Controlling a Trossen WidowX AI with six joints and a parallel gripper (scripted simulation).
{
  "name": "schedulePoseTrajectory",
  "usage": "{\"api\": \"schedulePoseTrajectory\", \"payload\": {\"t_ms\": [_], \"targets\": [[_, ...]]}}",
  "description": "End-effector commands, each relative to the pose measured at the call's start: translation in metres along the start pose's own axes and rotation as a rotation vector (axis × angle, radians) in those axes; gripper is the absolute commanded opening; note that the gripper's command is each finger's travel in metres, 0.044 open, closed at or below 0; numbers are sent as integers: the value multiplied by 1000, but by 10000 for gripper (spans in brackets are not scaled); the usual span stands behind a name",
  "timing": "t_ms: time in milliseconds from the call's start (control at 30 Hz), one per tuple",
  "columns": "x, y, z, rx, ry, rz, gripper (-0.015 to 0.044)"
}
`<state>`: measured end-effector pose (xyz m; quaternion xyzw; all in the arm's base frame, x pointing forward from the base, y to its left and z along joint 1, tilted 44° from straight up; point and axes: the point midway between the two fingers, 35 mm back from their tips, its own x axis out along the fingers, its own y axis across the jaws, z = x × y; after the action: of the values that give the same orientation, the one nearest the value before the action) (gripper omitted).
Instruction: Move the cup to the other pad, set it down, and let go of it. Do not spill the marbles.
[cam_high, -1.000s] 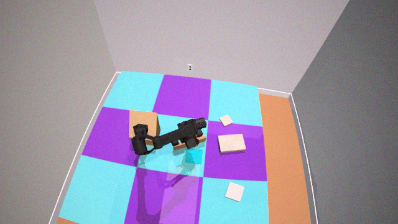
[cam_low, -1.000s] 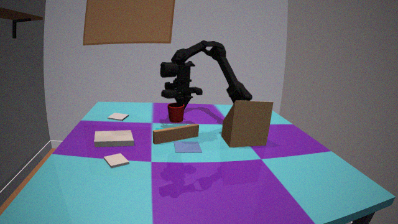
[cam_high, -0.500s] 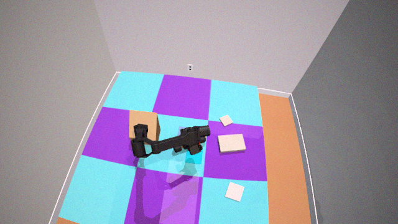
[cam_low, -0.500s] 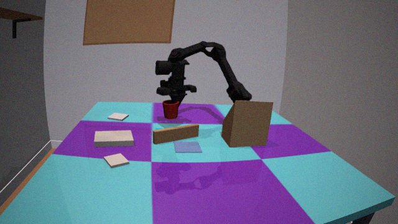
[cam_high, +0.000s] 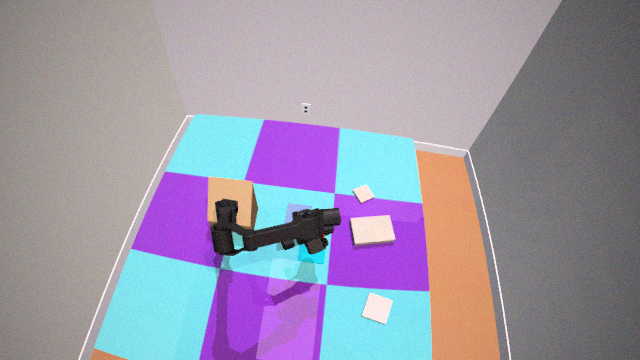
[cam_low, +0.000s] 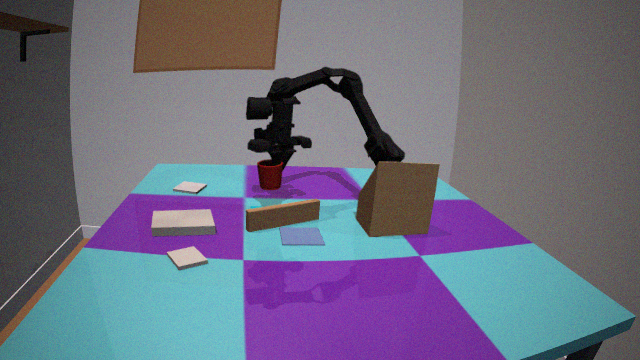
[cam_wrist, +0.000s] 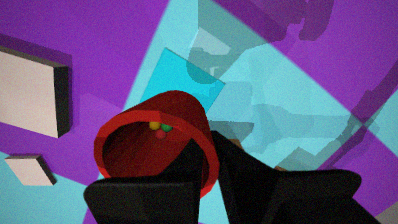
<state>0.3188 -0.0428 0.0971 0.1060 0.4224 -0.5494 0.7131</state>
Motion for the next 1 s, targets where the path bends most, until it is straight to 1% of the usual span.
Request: {"api": "schedulePoseTrajectory", "payload": {"t_ms": [0, 967], "targets": [[5, 0, 0, -6, -3, -2, 0], [50, 1, 1, -6, -4, -2, 0]]}}
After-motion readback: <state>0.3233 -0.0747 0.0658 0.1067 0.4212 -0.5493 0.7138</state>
